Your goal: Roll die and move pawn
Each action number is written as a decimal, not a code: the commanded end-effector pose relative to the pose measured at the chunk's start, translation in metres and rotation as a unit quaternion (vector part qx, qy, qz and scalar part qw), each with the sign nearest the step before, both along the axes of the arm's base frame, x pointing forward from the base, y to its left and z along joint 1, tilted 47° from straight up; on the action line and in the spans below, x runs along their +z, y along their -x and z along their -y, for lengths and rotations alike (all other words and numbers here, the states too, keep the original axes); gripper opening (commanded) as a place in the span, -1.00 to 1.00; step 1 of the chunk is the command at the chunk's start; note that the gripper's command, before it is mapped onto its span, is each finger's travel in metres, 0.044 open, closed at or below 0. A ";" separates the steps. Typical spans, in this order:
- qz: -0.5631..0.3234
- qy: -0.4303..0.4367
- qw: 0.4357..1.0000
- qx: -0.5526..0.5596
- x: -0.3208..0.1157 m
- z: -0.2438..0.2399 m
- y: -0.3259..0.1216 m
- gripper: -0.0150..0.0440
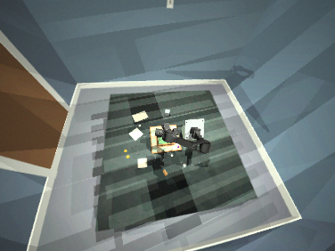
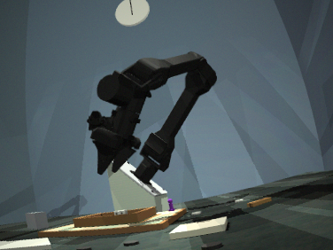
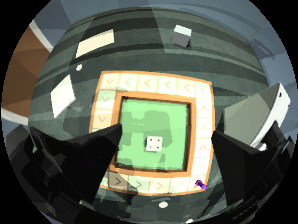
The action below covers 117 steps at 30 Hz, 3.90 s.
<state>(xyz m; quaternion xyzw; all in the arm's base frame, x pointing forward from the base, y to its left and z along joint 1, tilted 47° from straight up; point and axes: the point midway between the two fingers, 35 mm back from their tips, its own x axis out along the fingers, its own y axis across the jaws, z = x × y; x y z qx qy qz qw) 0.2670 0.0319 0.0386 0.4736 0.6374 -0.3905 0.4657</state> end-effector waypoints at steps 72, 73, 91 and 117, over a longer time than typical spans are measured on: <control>0.388 -0.267 0.559 0.683 0.008 -0.110 0.134 0.19; 0.388 -0.267 0.559 0.683 0.006 -0.111 0.134 0.19; 0.389 -0.269 0.559 0.682 -0.002 -0.121 0.137 -0.39; 0.378 -0.253 0.565 0.688 0.038 -0.072 0.117 -0.49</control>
